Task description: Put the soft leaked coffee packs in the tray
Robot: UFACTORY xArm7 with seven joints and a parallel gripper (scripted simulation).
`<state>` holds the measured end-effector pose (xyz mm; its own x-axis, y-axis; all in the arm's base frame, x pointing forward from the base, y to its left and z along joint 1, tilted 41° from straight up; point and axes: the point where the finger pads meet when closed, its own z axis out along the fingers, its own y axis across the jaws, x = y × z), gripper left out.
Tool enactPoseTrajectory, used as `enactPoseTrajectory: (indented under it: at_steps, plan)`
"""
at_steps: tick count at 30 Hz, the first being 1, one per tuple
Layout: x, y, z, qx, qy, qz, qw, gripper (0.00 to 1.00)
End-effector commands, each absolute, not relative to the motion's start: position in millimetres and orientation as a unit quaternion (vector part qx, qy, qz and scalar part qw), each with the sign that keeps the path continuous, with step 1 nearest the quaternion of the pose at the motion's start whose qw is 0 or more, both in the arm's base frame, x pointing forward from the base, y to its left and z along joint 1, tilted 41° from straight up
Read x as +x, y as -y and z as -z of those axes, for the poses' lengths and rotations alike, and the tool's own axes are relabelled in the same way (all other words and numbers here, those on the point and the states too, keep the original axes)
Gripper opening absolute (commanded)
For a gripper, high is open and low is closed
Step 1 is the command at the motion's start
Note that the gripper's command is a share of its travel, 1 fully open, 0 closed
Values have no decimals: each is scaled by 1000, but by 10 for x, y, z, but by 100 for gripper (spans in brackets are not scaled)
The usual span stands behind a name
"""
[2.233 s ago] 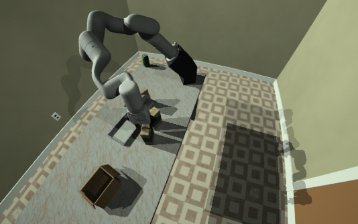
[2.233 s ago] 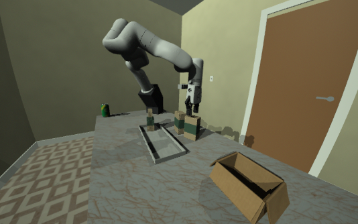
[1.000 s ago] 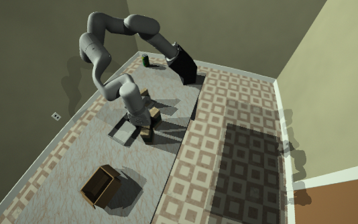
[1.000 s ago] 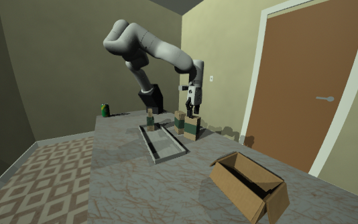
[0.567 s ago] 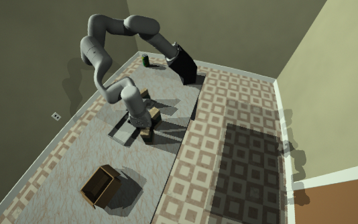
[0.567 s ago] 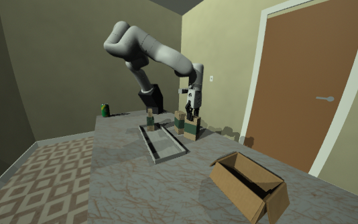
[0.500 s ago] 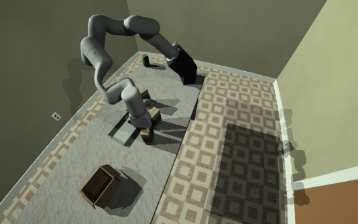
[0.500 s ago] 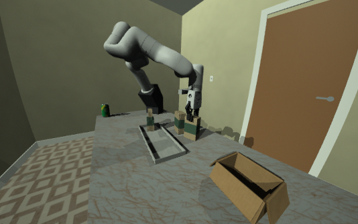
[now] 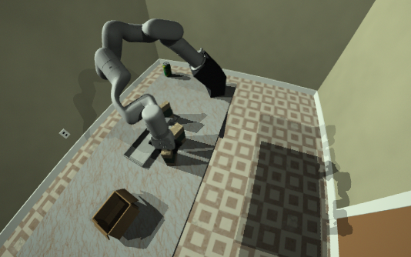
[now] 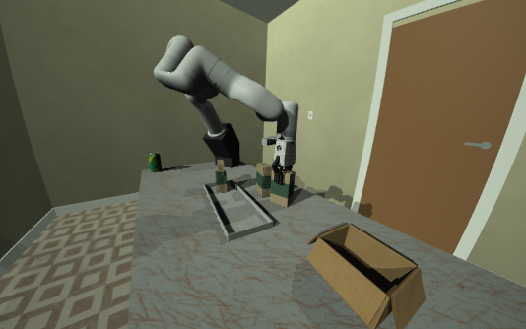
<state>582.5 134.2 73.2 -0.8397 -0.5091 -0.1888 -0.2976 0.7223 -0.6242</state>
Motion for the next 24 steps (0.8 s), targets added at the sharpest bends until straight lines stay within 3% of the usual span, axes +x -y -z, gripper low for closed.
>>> enactPoseTrajectory:
  at_steps: [1, 15, 16, 24]
  plan:
    - [5848, -1352, -721, -222, -911, 299, 179, 83]
    - [5851, -1349, -715, -222, -911, 299, 179, 83]
    - [5851, -1349, -715, -222, -911, 299, 179, 24]
    - [5851, -1349, -715, -222, -911, 299, 179, 24]
